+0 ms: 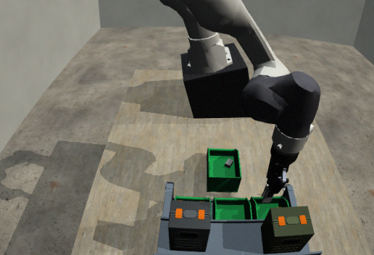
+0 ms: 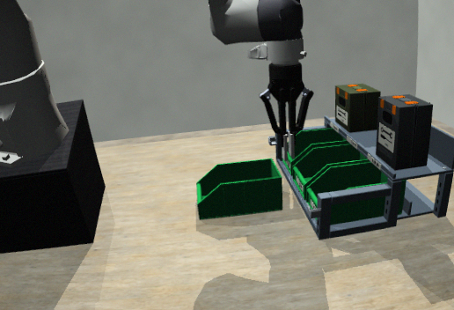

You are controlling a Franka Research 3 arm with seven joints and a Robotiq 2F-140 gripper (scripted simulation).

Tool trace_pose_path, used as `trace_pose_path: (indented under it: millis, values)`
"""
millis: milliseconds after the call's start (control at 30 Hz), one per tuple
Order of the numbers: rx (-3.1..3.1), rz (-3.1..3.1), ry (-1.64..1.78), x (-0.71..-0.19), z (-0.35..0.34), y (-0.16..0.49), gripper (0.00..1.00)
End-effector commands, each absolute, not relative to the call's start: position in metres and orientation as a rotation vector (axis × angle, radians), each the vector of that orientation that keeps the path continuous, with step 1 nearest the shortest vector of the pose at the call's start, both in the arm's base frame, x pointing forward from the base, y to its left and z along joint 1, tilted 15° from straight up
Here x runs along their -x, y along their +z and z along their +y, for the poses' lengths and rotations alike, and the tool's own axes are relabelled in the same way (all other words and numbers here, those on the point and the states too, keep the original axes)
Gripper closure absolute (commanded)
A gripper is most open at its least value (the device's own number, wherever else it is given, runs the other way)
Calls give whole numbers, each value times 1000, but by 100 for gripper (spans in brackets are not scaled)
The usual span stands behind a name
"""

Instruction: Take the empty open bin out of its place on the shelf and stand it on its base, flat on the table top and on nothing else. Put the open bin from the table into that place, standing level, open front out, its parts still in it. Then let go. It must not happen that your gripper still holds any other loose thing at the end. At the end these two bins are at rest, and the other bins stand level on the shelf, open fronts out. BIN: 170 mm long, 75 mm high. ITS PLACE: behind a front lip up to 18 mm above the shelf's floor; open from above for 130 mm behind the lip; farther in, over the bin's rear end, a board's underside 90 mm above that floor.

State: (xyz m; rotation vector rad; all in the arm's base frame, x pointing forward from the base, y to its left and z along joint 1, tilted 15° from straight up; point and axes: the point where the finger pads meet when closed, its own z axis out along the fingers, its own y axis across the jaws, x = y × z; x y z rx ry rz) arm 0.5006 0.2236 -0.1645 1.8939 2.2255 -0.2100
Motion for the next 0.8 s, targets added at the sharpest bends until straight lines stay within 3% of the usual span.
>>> trace_pose_path:
  millis: [0, 767]
  values:
    - [-1897, 2223, -209, -501, 225, -159, 100]
    - [-1897, 2223, -209, -500, 227, -153, 100]
